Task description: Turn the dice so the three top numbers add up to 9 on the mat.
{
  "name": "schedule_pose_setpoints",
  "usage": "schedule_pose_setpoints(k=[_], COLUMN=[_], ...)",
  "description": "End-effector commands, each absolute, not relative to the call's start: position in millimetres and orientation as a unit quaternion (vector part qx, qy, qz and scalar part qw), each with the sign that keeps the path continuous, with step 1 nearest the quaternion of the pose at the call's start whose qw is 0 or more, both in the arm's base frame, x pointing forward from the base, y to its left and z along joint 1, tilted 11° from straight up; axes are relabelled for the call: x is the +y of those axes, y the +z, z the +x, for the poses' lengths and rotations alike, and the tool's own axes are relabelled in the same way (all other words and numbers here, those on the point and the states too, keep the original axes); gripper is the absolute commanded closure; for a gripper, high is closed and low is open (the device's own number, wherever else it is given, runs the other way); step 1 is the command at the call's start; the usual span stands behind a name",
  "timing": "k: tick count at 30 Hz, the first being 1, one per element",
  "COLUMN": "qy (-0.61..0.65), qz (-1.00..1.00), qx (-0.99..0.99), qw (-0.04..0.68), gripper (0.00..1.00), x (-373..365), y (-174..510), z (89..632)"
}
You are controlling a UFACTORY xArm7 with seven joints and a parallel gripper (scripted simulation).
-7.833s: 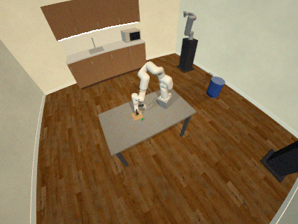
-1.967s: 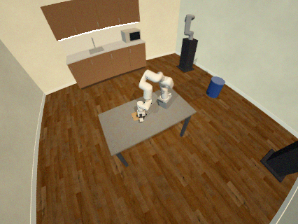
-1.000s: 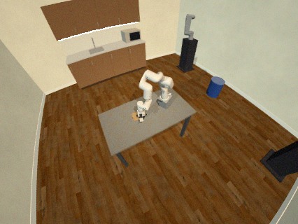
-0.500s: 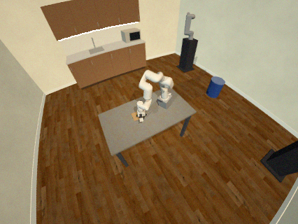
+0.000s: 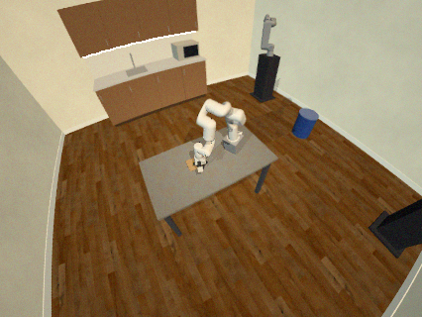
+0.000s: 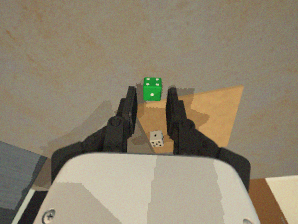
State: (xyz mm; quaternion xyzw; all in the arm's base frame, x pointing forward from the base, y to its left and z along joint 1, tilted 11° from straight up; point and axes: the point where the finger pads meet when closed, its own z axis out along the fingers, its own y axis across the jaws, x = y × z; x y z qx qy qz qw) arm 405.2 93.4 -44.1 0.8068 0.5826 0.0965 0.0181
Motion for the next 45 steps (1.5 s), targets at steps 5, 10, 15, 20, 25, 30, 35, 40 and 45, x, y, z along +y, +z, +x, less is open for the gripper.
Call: schedule_pose_setpoints(k=[5, 10, 15, 20, 25, 30, 35, 40, 45], qy=[0.098, 0.098, 0.098, 0.098, 0.098, 0.098, 0.098, 0.098, 0.098], qz=[0.807, 0.807, 0.807, 0.807, 0.807, 0.807, 0.807, 0.807, 0.807], qx=[0.582, 0.582, 0.582, 0.582, 0.582, 0.582, 0.582, 0.582, 0.582], qw=[0.019, 0.019, 0.019, 0.019, 0.019, 0.019, 0.019, 0.019, 0.019], gripper=[0.64, 0.64, 0.64, 0.64, 0.64, 0.64, 0.64, 0.64, 0.64], x=[93.6, 93.6, 93.6, 93.7, 94.1, 94.4, 95.0, 95.5, 95.6], y=[-43.1, -43.1, -43.2, -44.5, -49.1, -53.3, -60.4, -65.3, -66.6], z=[406.3, 406.3, 406.3, 406.5, 407.4, 408.1, 409.4, 410.3, 410.6])
